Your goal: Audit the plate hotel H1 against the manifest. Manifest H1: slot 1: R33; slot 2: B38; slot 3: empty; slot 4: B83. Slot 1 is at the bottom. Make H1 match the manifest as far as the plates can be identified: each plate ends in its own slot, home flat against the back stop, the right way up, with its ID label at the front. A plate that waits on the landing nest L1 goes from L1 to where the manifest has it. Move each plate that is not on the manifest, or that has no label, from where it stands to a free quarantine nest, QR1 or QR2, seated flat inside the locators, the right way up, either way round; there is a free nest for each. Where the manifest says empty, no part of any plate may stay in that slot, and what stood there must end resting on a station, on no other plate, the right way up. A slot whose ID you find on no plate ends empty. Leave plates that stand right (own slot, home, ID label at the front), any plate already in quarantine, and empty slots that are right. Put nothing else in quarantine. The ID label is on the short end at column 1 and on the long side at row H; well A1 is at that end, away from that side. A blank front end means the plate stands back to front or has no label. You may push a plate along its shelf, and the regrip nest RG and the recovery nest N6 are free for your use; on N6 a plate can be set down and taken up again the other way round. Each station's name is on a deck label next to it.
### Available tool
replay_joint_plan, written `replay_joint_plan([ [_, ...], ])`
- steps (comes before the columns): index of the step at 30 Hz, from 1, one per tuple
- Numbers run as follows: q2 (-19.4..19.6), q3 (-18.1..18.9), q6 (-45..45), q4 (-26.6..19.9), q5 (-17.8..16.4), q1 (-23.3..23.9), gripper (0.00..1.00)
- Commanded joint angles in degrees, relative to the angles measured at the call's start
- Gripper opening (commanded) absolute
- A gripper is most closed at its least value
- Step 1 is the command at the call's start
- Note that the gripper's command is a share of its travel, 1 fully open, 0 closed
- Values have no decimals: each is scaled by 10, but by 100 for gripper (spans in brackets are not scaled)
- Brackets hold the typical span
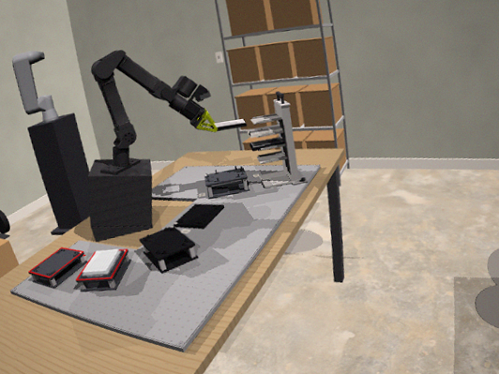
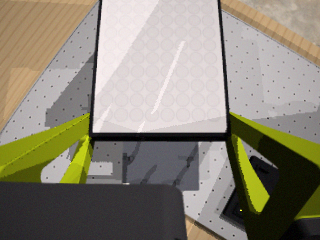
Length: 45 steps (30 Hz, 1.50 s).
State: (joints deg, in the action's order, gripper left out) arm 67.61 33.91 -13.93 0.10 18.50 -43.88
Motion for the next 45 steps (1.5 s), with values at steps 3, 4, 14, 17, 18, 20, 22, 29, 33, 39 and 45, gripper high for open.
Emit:
replay_joint_plan([
  [3, -21, -14, -6, 5, 12, -10, 86],
  [4, -24, -17, -7, 4, 13, -11, 86],
  [14, -47, -44, -15, 4, 25, -25, 86],
  [17, -52, -49, -17, 3, 28, -28, 86],
  [18, -52, -49, -17, 3, 28, -28, 86],
  [20, -57, -54, -19, 3, 30, -31, 86],
  [22, -62, -60, -21, 0, 33, -35, 86],
  [29, -79, -78, -28, -5, 43, -46, 86],
  [33, -89, -88, -32, -8, 48, -53, 86],
  [39, -75, -82, -29, 12, 48, -48, 86],
  [45, -62, -95, -28, 20, 47, -46, 86],
])
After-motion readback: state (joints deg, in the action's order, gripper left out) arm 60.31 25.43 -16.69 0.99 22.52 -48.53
